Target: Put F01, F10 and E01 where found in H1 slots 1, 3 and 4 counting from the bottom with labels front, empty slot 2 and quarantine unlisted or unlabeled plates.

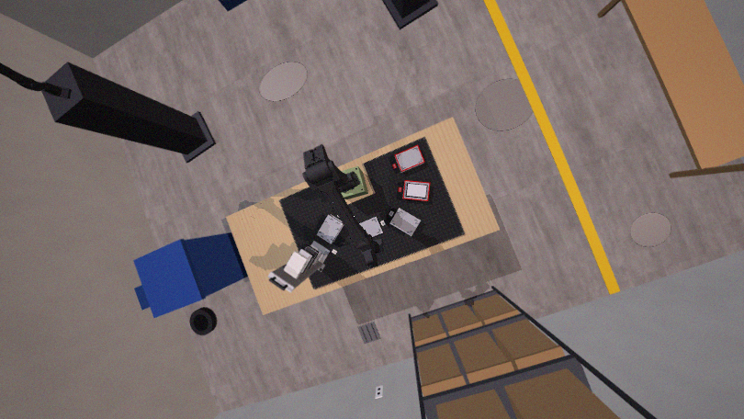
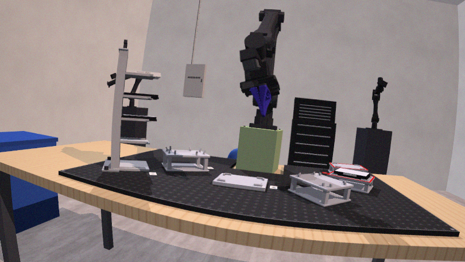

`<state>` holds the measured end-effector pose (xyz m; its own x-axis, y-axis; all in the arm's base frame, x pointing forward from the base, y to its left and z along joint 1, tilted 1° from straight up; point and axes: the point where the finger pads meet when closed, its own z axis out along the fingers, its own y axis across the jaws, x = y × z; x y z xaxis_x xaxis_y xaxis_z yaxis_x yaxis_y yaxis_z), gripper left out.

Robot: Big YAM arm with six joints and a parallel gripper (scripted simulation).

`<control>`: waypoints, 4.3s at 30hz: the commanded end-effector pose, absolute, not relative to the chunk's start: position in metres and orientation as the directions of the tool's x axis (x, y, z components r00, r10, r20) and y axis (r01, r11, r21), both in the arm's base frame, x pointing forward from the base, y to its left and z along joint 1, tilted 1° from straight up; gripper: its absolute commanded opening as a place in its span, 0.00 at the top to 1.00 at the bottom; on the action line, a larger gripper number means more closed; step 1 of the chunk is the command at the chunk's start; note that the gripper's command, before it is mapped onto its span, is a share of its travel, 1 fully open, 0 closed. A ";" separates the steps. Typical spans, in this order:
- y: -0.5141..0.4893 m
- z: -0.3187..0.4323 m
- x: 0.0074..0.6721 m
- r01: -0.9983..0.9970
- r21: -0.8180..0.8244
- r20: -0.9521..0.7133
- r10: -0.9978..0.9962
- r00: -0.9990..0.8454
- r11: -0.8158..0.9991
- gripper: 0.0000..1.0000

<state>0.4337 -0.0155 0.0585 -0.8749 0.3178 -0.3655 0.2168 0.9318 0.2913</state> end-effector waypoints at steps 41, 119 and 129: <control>-0.034 0.080 0.338 0.098 0.017 -0.078 0.099 -0.992 0.995 1.00; -0.170 0.084 0.277 0.617 -0.062 -0.480 0.519 -0.707 0.784 1.00; -0.169 0.084 0.277 0.715 -0.037 -0.573 0.571 -0.588 0.698 1.00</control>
<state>0.2686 -0.1700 0.0746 -0.6597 0.5441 -0.5184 0.6738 0.7337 -0.0876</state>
